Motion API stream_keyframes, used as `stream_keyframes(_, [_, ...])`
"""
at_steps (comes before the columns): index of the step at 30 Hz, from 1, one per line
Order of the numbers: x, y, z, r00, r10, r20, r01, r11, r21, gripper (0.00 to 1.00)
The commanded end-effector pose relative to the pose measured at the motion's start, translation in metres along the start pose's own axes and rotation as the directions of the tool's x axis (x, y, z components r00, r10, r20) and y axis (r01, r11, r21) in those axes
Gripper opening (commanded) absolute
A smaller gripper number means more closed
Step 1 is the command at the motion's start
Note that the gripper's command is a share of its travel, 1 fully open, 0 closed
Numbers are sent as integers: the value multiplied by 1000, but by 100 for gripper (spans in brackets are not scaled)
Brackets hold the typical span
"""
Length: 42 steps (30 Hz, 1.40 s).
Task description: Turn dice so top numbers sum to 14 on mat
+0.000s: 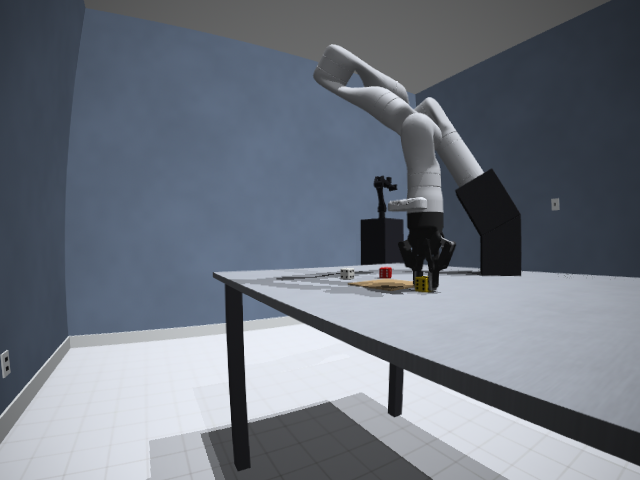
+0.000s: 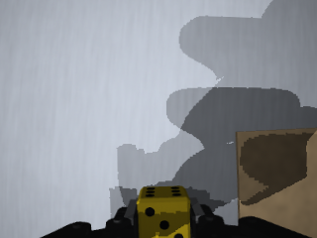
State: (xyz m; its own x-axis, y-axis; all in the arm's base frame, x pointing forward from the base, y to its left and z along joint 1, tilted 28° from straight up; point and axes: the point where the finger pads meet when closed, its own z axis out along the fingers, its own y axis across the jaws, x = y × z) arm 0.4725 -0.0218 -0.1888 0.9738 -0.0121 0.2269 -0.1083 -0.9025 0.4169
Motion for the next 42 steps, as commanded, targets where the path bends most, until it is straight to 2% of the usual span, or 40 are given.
stream_keyframes(1, [3, 0, 1, 1000, 3, -6, -3, 1000, 3, 26])
stream_keyframes(31, [3, 0, 1, 1000, 3, -6, -3, 1000, 3, 26])
stream_keyframes(34, [3, 0, -6, 1000, 3, -6, -3, 1000, 3, 26])
stream_keyframes(38, [3, 0, -29, 1000, 3, -6, -3, 1000, 3, 26])
stream_keyframes(40, [3, 0, -29, 1000, 3, -6, -3, 1000, 3, 26])
stream_keyframes(42, [2, 0, -44, 1000, 3, -6, -3, 1000, 3, 26])
